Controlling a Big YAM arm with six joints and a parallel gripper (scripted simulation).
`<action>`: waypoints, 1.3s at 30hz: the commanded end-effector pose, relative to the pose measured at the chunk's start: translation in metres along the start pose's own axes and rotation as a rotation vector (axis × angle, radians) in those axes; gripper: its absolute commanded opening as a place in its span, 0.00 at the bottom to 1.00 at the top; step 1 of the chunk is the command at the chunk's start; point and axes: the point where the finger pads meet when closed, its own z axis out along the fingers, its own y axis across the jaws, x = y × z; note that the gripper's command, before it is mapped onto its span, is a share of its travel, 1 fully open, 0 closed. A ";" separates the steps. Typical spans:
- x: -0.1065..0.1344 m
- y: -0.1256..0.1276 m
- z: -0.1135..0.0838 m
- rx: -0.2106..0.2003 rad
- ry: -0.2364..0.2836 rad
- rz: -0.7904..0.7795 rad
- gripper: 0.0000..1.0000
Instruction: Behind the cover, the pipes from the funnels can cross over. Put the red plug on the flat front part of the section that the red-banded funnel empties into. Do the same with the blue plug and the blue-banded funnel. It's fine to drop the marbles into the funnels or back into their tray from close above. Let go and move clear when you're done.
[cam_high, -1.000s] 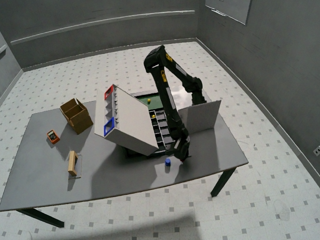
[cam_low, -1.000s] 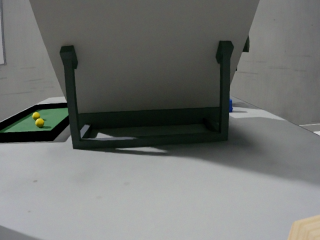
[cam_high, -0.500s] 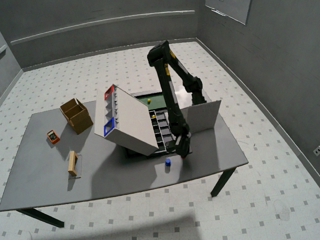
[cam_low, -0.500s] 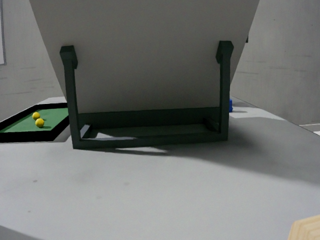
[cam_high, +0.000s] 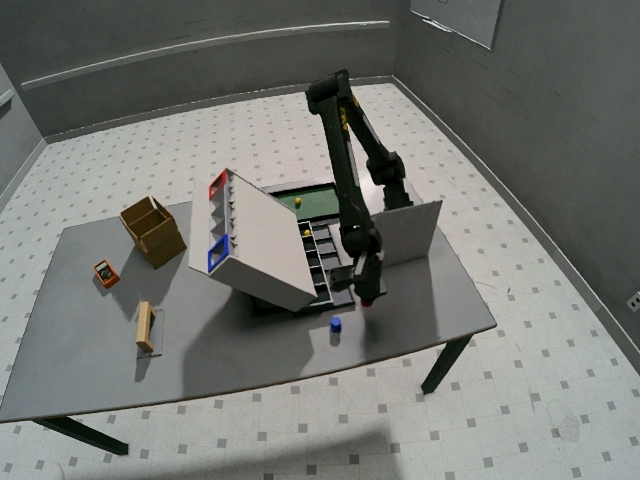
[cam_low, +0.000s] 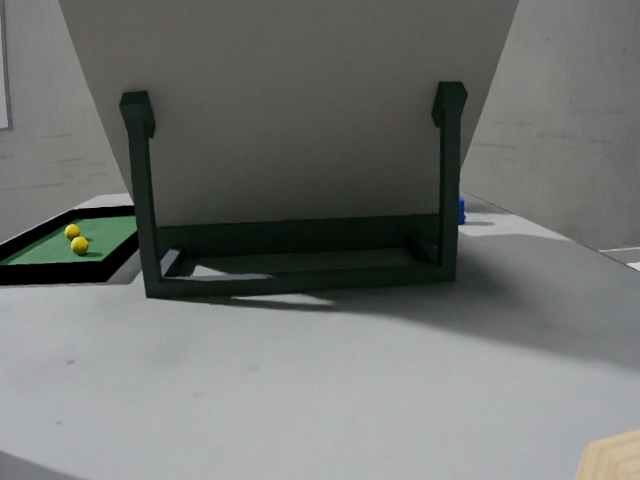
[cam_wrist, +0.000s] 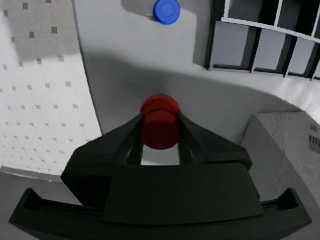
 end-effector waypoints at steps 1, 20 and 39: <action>-0.010 0.017 -0.017 -0.027 -0.024 0.023 0.00; -0.006 0.010 -0.010 -0.013 -0.012 0.018 0.00; -0.043 0.013 0.019 -0.022 -0.007 0.025 0.00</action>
